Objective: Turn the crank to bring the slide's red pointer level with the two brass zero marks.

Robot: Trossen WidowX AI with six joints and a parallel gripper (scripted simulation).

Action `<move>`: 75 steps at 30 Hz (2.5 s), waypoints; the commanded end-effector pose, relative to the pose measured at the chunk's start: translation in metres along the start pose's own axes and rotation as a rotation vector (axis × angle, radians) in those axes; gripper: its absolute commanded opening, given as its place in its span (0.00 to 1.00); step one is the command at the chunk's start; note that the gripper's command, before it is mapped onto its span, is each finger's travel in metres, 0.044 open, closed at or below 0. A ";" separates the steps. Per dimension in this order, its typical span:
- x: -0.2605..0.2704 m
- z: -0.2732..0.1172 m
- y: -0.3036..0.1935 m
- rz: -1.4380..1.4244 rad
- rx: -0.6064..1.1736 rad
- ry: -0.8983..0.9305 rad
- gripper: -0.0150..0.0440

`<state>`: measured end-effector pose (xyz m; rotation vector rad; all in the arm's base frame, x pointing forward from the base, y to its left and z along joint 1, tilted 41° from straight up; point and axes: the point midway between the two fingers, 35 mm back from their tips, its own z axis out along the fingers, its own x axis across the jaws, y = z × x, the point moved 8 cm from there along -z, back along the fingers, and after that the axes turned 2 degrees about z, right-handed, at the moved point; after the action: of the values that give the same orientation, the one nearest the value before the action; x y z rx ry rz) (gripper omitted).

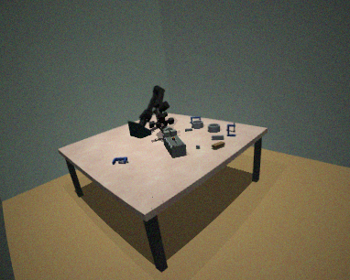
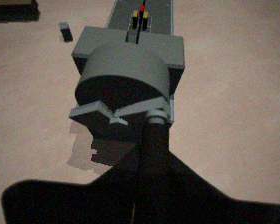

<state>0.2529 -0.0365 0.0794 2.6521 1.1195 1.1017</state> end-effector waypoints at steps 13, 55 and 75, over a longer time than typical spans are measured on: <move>-0.005 0.015 -0.014 0.008 0.012 -0.015 0.25; 0.028 0.035 -0.035 0.010 0.013 -0.013 0.25; 0.033 0.034 -0.034 0.010 0.013 -0.012 0.25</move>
<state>0.2663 0.0122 0.0591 2.6824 1.0930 1.0515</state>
